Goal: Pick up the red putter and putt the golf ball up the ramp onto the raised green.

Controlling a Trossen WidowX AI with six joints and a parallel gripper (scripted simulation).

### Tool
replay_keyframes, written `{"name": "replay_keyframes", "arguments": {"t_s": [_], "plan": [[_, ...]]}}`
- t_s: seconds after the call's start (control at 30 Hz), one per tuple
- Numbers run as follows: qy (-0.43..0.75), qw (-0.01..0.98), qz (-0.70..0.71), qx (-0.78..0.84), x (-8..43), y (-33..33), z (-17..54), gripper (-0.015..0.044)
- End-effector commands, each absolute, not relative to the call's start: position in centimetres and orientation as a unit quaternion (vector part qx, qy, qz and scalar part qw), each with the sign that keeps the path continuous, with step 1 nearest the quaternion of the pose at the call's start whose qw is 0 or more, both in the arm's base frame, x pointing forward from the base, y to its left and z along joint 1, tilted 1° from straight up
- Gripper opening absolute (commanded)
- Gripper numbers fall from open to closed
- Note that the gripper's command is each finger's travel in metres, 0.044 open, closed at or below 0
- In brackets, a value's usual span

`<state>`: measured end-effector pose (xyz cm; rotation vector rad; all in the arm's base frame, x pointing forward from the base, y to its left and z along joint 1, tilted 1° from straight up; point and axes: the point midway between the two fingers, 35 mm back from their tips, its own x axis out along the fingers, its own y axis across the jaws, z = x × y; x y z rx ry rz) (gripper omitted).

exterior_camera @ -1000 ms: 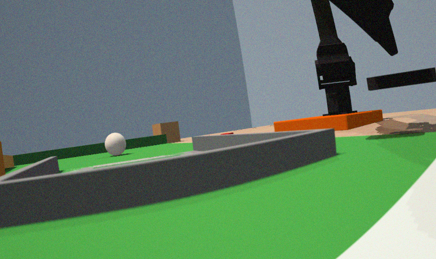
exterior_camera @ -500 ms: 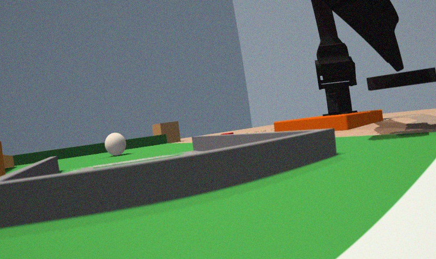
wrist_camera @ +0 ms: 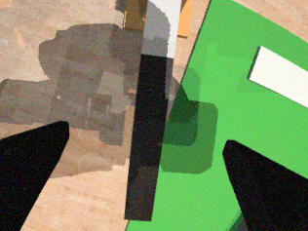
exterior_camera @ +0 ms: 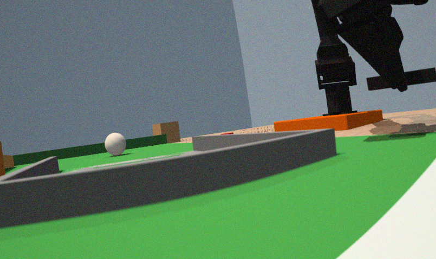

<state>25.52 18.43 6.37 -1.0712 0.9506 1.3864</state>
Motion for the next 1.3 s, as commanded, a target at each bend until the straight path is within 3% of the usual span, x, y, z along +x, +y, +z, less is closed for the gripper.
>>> {"name": "replay_keyframes", "arguments": {"t_s": [0.0,0.4,0.93,1.27], "plan": [[0.401,0.541,0.586,-0.45,25.4,18.4,5.6,0.044],[0.401,0.541,0.586,-0.45,25.4,18.4,4.1,0.044],[0.402,0.542,0.584,-0.451,25.5,18.4,4.5,0.002],[0.402,0.542,0.584,-0.451,25.6,18.5,5.4,0.0]]}}
